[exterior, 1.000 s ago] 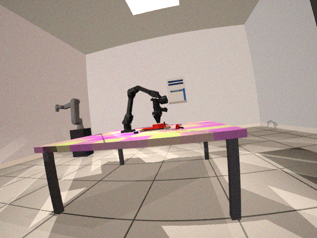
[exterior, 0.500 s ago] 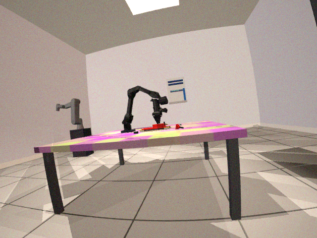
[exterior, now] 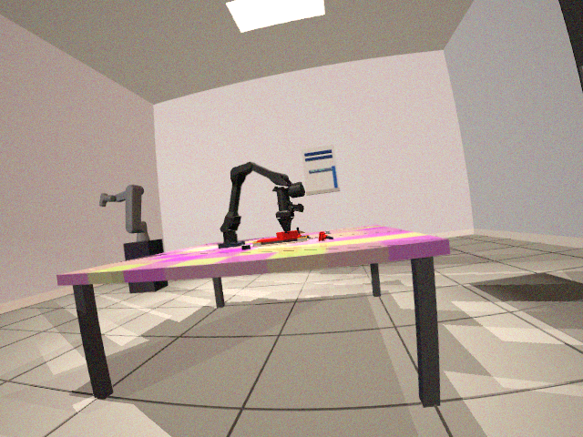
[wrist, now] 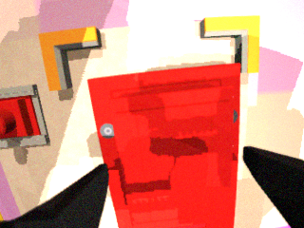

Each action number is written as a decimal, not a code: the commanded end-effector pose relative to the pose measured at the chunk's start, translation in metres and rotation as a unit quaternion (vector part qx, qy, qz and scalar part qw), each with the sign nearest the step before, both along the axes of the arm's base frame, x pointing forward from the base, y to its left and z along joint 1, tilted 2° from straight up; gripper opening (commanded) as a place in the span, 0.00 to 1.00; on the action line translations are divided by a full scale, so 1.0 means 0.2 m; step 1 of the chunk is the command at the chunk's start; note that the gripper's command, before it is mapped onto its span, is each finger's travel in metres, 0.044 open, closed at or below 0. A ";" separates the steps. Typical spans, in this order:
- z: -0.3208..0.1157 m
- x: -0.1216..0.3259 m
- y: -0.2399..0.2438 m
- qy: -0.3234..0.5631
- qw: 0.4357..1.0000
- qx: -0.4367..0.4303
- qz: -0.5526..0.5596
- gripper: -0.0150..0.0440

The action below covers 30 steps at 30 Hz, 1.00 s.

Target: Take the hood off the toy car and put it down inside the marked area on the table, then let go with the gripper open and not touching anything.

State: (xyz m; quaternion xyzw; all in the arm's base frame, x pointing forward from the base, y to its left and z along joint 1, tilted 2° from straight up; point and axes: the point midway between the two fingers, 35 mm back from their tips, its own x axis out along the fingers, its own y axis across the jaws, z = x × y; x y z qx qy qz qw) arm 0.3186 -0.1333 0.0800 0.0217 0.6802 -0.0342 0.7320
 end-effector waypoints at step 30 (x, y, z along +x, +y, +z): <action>-0.05 0.00 0.00 0.000 1.000 0.000 0.000 0.75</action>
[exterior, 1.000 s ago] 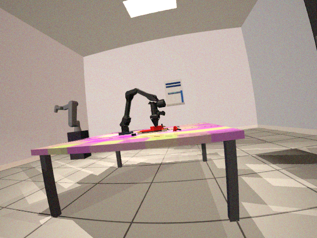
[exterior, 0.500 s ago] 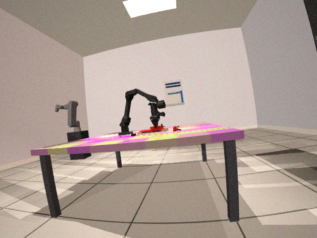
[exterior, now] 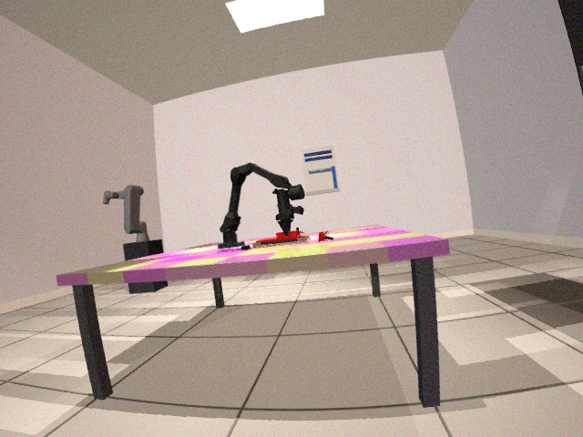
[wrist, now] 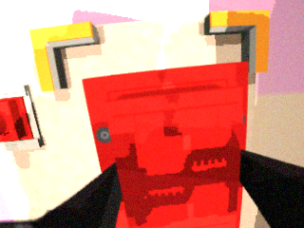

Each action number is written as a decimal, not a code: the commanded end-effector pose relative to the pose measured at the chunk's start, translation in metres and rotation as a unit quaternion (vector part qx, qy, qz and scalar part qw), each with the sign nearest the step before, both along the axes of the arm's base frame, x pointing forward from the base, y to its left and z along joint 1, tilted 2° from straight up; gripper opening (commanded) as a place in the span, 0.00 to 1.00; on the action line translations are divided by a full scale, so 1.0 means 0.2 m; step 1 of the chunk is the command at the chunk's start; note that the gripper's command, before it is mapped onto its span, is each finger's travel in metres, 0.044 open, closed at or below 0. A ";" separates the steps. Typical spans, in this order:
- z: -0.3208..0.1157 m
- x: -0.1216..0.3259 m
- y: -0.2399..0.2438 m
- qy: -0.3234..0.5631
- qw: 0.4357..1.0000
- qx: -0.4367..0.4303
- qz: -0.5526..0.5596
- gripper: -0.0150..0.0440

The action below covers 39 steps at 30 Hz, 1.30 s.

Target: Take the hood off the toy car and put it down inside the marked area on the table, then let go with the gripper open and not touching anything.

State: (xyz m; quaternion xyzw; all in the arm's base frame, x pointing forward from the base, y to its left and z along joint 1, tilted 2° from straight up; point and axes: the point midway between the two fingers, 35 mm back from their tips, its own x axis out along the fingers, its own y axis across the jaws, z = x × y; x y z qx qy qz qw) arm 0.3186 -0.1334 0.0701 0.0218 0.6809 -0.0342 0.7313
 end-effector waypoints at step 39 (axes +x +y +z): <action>0.11 0.00 0.00 0.000 1.000 0.000 0.000 0.25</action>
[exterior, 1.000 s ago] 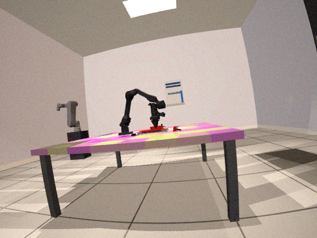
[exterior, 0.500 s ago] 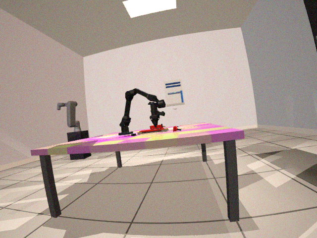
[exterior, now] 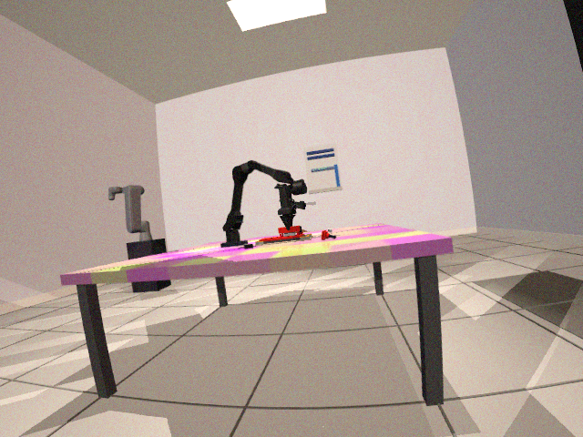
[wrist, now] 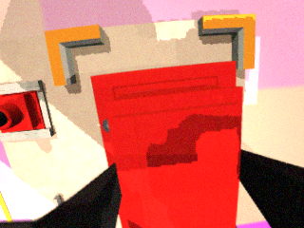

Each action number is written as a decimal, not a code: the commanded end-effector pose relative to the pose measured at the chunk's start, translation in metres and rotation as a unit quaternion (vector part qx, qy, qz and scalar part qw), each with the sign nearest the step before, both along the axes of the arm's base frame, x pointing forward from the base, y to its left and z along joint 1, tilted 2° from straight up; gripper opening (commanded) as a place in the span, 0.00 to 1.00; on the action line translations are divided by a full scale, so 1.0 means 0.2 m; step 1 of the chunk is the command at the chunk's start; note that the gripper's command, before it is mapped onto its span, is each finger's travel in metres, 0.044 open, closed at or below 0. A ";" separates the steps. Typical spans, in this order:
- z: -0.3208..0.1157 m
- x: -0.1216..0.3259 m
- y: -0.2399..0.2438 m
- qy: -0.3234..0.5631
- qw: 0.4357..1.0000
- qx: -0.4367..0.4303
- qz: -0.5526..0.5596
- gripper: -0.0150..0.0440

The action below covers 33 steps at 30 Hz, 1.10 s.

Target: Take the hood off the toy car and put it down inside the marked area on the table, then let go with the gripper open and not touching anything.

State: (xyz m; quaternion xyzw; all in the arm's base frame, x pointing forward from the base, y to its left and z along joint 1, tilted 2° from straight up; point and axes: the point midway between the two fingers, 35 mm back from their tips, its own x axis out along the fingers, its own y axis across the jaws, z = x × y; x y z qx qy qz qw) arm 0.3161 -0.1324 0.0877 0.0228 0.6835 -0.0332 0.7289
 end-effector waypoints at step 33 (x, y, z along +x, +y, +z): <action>0.24 0.01 0.06 0.000 1.000 0.001 0.000 0.25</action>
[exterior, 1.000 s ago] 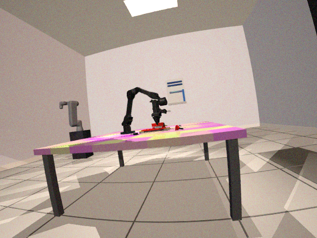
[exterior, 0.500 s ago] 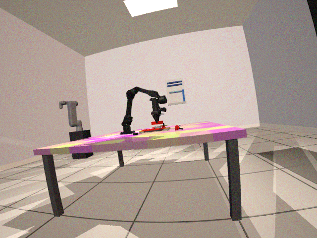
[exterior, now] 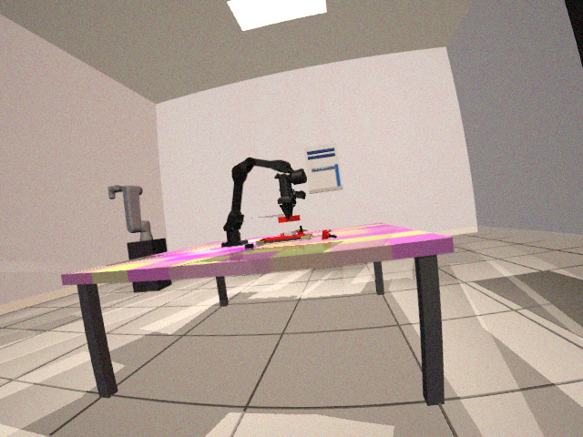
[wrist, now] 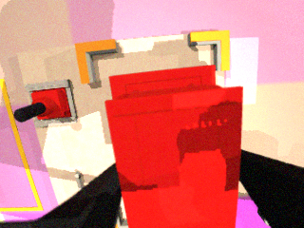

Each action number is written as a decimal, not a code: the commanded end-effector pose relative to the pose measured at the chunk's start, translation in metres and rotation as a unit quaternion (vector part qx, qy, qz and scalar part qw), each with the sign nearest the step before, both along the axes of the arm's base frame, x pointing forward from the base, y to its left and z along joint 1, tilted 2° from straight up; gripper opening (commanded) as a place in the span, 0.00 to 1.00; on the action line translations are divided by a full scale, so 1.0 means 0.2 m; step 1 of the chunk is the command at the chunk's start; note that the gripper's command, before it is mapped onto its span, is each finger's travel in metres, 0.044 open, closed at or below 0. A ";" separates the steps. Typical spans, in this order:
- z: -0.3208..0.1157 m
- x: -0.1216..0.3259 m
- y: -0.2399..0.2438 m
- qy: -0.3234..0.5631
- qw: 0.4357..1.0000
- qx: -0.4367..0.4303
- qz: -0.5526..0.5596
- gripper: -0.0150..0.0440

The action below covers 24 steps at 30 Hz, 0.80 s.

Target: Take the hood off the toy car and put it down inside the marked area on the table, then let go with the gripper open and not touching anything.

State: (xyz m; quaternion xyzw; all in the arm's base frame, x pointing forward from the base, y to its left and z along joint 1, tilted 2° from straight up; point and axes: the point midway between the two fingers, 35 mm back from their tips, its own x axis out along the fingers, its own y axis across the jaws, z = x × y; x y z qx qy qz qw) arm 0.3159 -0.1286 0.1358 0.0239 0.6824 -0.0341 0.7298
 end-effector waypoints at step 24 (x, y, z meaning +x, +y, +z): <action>0.01 0.09 0.44 0.001 1.000 0.003 0.001 0.25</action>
